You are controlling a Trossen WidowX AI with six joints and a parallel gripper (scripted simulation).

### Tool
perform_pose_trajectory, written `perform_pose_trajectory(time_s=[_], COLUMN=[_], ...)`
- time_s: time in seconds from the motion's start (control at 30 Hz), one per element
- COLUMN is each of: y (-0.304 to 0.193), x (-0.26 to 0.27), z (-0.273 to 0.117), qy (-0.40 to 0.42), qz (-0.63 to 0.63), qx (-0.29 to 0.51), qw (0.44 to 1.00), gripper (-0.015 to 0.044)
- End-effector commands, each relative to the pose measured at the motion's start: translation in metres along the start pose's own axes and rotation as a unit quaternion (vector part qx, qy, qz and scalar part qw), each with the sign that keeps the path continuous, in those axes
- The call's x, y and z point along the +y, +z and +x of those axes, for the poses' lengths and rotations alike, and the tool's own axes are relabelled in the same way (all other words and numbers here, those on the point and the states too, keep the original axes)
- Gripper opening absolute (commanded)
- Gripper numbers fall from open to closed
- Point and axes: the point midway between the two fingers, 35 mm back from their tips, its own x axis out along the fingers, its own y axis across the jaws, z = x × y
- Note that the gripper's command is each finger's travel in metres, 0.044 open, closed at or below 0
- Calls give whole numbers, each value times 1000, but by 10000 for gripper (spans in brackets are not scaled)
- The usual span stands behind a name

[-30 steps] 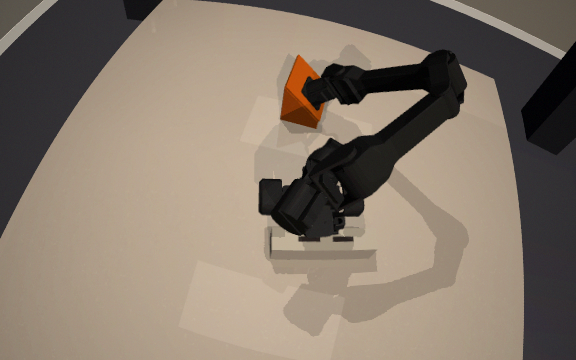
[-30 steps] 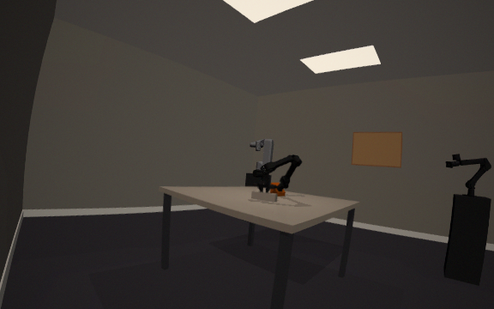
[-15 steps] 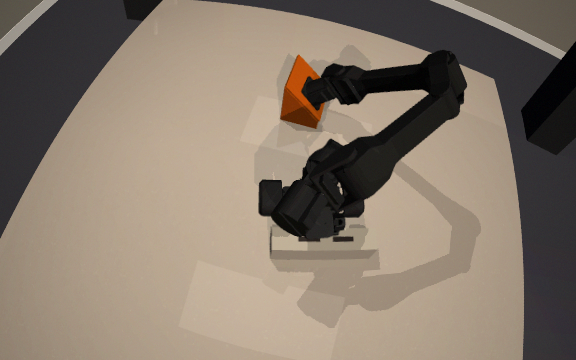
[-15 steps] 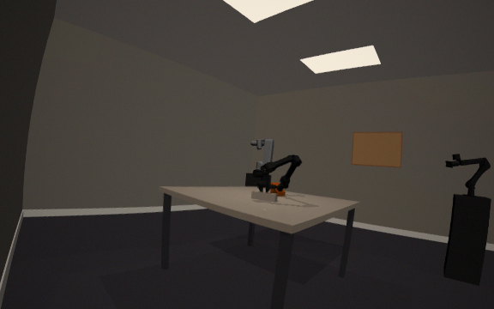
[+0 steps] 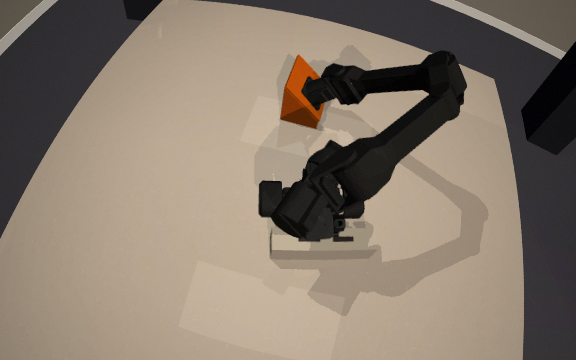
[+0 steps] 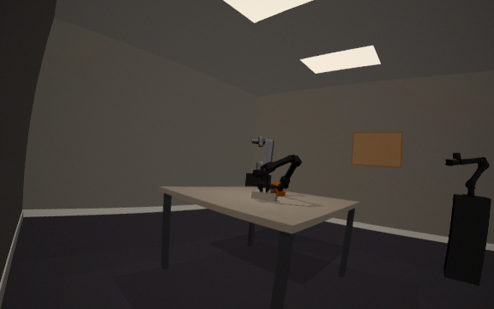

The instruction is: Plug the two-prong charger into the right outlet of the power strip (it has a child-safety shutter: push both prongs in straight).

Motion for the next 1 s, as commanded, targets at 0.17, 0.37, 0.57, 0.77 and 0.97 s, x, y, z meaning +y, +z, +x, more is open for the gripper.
perform_pose_trajectory(time_s=[0.17, 0.37, 0.57, 0.77, 0.97], y=[4, 5, 7, 9, 10], x=[0, 0, 0, 0, 0], z=[-1, -1, -1, -1, -1], qy=[1, 1, 1, 1, 1], qz=[2, 2, 2, 2, 2], qx=[-1, -1, -1, -1, -1], qw=[1000, 1000, 1000, 1000, 1000], gripper=[0, 0, 0, 0, 0])
